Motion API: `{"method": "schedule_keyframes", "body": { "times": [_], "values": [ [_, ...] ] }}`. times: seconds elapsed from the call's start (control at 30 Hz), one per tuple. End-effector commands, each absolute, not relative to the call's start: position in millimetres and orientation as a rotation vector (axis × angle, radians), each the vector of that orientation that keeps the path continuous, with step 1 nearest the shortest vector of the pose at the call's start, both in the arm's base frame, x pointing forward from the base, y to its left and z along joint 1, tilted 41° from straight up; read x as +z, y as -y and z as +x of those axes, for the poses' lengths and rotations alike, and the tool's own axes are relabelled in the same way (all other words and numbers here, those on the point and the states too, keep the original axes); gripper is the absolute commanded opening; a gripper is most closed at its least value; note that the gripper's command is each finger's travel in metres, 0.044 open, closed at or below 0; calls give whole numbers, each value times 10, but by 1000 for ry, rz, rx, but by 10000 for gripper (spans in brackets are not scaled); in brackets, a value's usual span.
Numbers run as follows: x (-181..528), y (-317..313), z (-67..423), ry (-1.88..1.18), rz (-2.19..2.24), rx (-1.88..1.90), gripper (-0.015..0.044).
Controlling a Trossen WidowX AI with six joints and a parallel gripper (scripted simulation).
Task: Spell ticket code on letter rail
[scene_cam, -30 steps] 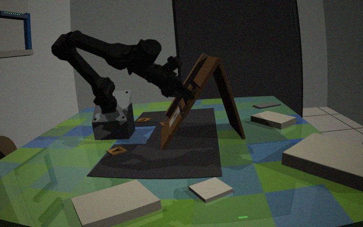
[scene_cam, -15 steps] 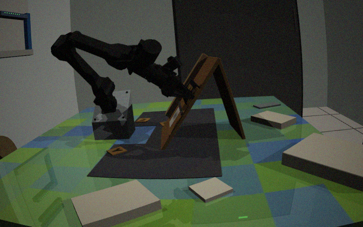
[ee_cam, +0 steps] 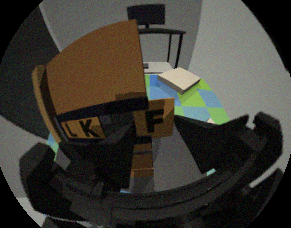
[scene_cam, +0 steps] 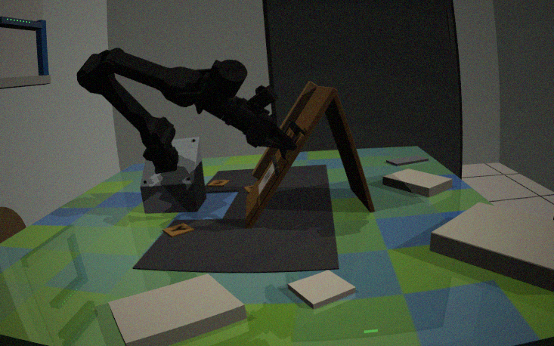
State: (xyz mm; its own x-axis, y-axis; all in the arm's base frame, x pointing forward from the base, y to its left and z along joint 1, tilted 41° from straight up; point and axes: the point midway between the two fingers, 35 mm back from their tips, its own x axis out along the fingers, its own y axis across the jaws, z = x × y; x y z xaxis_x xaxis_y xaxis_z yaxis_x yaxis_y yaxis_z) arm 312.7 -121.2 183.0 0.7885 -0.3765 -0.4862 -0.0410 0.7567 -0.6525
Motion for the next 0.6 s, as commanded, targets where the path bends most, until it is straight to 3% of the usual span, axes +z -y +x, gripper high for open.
{"method": "schedule_keyframes", "body": {
  "times": [0.0,0.57],
  "values": [
    [1794,1196,3118,-651,-696,-201,0],
    [1737,1132,3115,-652,-695,-200,0]
  ]
}}
